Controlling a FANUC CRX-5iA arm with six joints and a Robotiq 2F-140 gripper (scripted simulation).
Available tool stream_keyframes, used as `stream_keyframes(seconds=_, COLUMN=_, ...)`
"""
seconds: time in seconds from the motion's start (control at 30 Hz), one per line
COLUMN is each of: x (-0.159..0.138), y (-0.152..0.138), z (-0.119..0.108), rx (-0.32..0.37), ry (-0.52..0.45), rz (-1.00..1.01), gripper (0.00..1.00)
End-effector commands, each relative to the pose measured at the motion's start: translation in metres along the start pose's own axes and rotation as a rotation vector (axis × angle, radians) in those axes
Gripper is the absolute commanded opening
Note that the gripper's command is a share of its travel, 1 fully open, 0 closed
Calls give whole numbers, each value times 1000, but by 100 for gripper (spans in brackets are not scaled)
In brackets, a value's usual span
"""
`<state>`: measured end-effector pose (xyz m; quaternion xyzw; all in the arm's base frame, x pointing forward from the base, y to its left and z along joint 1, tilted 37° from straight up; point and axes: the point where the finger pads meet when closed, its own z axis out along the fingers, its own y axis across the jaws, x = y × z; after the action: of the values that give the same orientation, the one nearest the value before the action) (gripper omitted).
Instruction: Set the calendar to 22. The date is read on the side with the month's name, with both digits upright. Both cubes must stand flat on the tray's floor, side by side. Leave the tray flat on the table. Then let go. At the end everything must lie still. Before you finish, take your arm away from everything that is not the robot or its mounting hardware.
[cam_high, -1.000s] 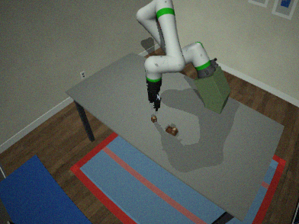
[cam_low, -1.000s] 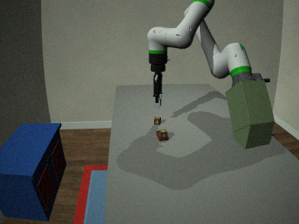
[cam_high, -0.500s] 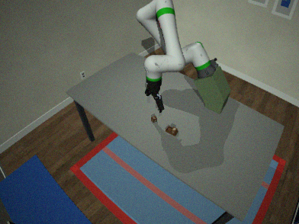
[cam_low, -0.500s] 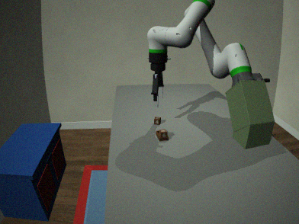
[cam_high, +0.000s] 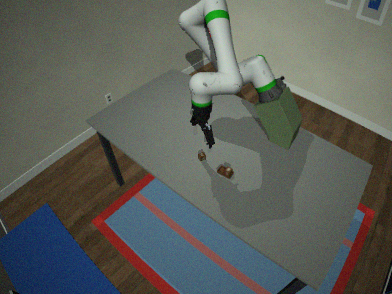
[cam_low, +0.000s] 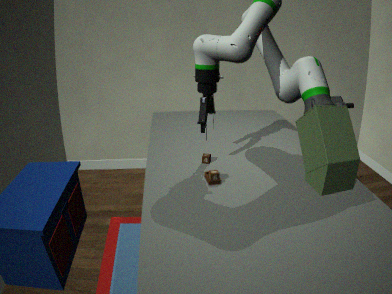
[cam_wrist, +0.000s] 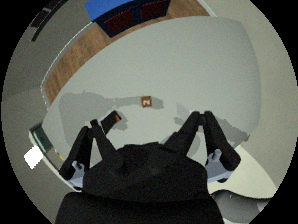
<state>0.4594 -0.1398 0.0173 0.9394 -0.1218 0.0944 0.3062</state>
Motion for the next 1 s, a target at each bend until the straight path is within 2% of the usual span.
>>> stream_keyframes(seconds=0.0, x=0, y=0, z=0, rx=0, ry=1, rz=135, gripper=100)
stream_keyframes(seconds=0.2, x=0, y=0, z=2, rx=0, ry=1, rz=344, gripper=100)
stream_keyframes(seconds=0.3, x=0, y=0, z=2, rx=0, ry=1, rz=358, gripper=100)
stream_keyframes(seconds=0.37, x=0, y=0, z=2, rx=0, ry=1, rz=487, gripper=100)
stream_keyframes(seconds=0.77, x=1, y=1, z=4, rx=0, ry=1, rz=860, gripper=100)
stream_keyframes(seconds=0.83, x=1, y=1, z=4, rx=0, ry=1, rz=860, gripper=100)
stream_keyframes(seconds=0.87, x=1, y=1, z=5, rx=0, ry=1, rz=956, gripper=100)
stream_keyframes(seconds=0.97, x=1, y=1, z=5, rx=0, ry=1, rz=1039, gripper=100)
